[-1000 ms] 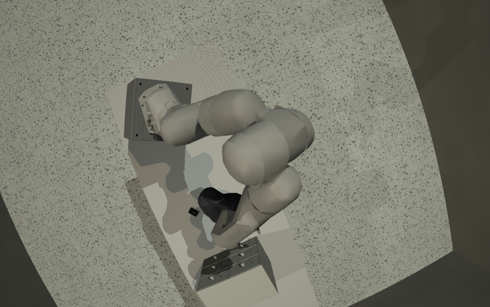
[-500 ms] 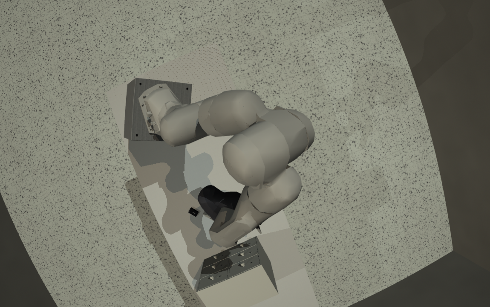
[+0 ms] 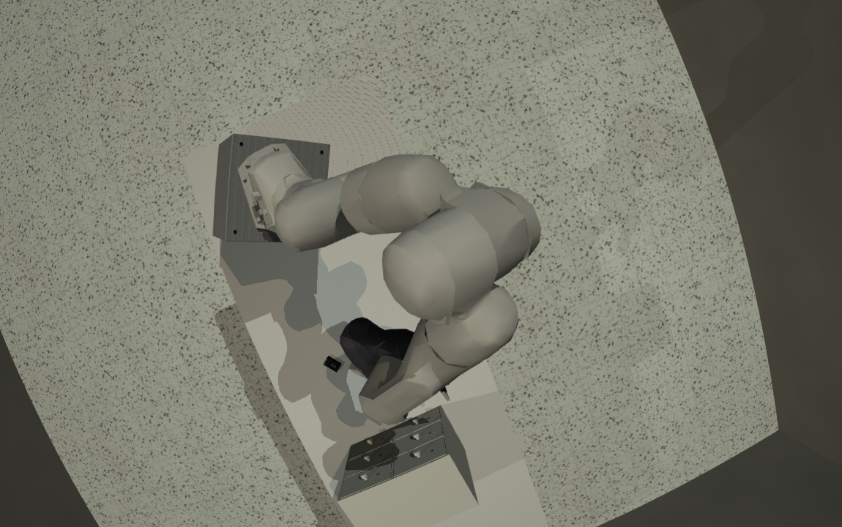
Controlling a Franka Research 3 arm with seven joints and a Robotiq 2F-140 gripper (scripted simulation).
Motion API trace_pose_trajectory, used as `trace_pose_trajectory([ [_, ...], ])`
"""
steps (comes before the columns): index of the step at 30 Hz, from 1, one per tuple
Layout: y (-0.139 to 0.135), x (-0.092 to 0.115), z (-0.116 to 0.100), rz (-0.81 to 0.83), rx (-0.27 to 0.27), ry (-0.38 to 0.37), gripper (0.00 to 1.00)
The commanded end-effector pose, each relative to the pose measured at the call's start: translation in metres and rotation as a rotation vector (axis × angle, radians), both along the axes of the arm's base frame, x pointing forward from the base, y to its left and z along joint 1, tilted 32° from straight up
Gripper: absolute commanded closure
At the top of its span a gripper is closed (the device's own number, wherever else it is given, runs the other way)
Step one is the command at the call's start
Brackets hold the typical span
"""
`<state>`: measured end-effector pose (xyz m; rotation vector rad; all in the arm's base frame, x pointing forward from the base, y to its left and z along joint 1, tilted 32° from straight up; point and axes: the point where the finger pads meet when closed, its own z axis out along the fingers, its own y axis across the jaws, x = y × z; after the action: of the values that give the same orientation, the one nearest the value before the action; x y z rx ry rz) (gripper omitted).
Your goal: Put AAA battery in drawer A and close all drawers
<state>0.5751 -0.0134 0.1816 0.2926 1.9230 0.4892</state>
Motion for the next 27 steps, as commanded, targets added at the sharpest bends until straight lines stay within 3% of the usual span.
trace_pose_trajectory([
  [1, 0.0000, -0.0002, -0.0007, 0.002, -0.009, -0.003, 0.00],
  [27, 0.0000, -0.0002, -0.0007, 0.002, -0.009, -0.003, 0.00],
])
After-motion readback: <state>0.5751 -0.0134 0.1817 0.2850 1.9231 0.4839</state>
